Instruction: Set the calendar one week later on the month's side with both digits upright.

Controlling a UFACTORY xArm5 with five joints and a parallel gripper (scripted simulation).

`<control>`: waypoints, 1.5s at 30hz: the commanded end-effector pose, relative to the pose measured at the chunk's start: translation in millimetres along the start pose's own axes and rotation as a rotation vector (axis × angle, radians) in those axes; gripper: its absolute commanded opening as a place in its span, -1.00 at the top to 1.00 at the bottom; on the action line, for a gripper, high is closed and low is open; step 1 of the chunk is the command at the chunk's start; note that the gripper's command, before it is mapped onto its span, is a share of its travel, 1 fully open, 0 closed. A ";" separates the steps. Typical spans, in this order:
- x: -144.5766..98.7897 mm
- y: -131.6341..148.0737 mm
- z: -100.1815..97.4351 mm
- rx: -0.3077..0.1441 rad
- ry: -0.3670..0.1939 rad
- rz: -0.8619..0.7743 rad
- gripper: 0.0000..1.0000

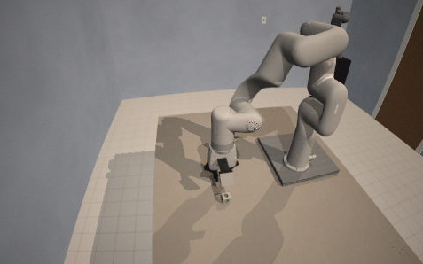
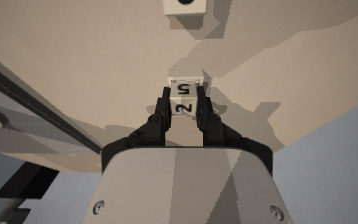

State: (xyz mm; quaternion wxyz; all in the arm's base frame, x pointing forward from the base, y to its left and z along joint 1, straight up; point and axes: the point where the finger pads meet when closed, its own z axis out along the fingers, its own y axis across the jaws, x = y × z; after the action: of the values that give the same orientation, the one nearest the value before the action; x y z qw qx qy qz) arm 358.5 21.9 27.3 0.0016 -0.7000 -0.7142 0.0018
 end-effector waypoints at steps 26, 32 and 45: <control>0.0 1.3 5.3 -0.003 0.000 0.000 0.47; 0.0 1.3 5.3 -0.003 0.000 0.000 0.47; 0.0 1.3 5.3 -0.003 0.000 0.000 0.47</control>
State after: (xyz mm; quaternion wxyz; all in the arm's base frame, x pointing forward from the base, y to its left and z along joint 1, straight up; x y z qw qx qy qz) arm 358.5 21.9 21.1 0.0015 -0.7000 -0.7142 0.0017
